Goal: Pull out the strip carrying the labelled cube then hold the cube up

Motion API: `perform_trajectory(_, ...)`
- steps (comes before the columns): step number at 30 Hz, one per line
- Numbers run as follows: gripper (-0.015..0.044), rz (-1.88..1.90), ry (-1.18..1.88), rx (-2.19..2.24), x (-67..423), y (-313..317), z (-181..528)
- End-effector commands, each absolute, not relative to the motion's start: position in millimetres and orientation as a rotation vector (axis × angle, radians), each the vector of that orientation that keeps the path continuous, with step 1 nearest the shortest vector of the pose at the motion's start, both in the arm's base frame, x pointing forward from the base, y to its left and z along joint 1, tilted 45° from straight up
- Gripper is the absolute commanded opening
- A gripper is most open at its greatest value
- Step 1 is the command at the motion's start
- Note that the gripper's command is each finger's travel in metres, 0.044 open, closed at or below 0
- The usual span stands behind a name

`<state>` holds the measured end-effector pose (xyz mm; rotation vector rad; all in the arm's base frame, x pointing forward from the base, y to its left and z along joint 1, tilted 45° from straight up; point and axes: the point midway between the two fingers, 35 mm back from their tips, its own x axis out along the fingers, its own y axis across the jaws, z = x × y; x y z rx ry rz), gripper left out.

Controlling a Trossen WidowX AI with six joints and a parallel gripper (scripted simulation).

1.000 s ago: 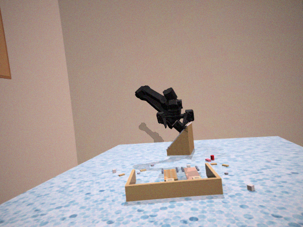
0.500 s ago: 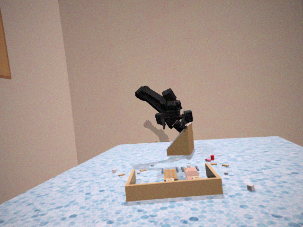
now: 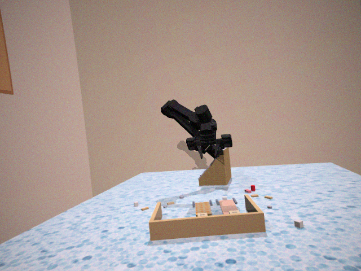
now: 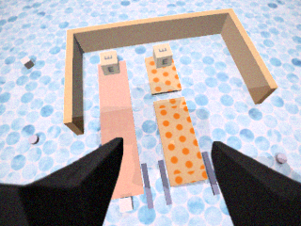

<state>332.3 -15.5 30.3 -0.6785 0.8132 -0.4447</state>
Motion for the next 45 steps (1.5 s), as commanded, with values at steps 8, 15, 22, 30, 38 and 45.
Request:
perform_trajectory(8,0.0000,-0.503,1.297,-0.657,360,-36,-36)
perform_trajectory(15,0.0000,-0.572,1.620,-0.642,355,-51,-69)
perform_trajectory(22,0.0000,-0.580,1.650,-0.641,353,-53,-71)
perform_trajectory(30,0.0000,-0.580,1.650,-0.640,349,-52,-79)
perform_trajectory(38,0.0000,-0.579,1.650,-0.640,348,-61,-88)
perform_trajectory(45,0.0000,-0.579,1.650,-0.640,347,-70,-96)
